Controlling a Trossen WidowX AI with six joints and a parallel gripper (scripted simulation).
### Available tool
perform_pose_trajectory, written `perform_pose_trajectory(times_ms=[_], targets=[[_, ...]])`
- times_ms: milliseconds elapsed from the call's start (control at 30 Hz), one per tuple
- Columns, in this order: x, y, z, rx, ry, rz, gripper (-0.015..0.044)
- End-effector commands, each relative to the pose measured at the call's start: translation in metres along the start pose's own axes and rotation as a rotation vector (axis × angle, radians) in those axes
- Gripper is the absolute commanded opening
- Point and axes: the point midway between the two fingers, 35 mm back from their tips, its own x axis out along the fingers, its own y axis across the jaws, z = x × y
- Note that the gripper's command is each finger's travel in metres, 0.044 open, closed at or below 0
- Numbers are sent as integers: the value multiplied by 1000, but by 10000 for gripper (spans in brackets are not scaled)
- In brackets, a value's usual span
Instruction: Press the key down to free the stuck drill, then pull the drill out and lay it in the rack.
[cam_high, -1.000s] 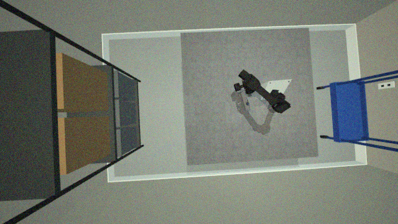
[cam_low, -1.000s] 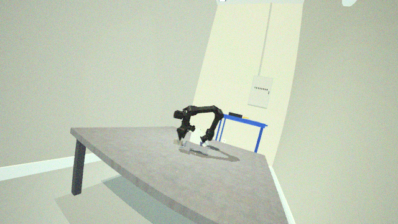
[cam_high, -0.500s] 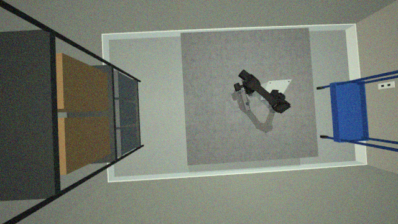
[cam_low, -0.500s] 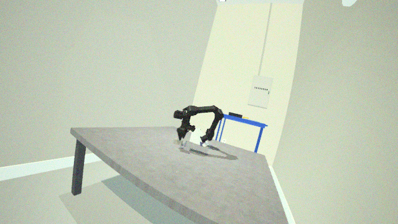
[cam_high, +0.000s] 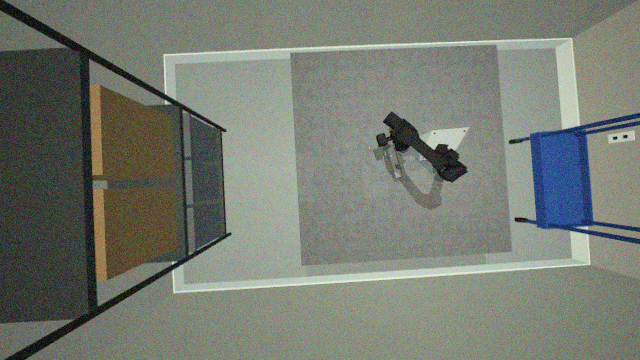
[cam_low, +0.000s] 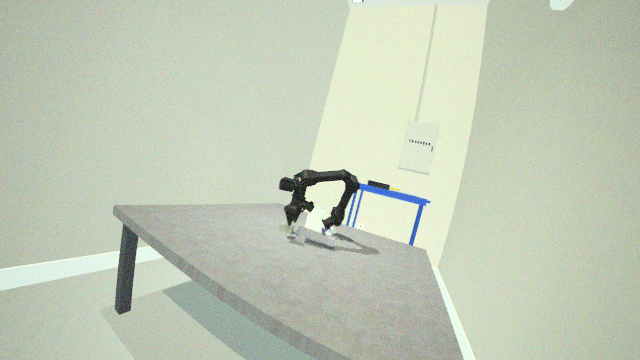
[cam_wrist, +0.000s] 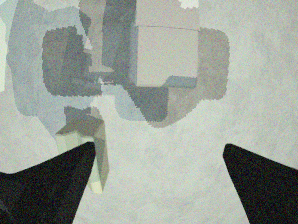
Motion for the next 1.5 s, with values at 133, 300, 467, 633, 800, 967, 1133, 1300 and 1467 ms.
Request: perform_pose_trajectory(times_ms=[133, 300, 467, 633, 800, 967, 1133, 1300, 1467], targets=[[0, 0, -1, -4, 3, 1, 440], [0, 0, -1, -4, 3, 1, 440], [0, 0, -1, -4, 3, 1, 440], [0, 0, -1, -4, 3, 1, 440], [0, 0, -1, -4, 3, 1, 440], [0, 0, -1, -4, 3, 1, 440], [0, 0, -1, -4, 3, 1, 440], [2, 0, 2, -2, 0, 0, 440], [8, -1, 7, -2, 1, 0, 440]])
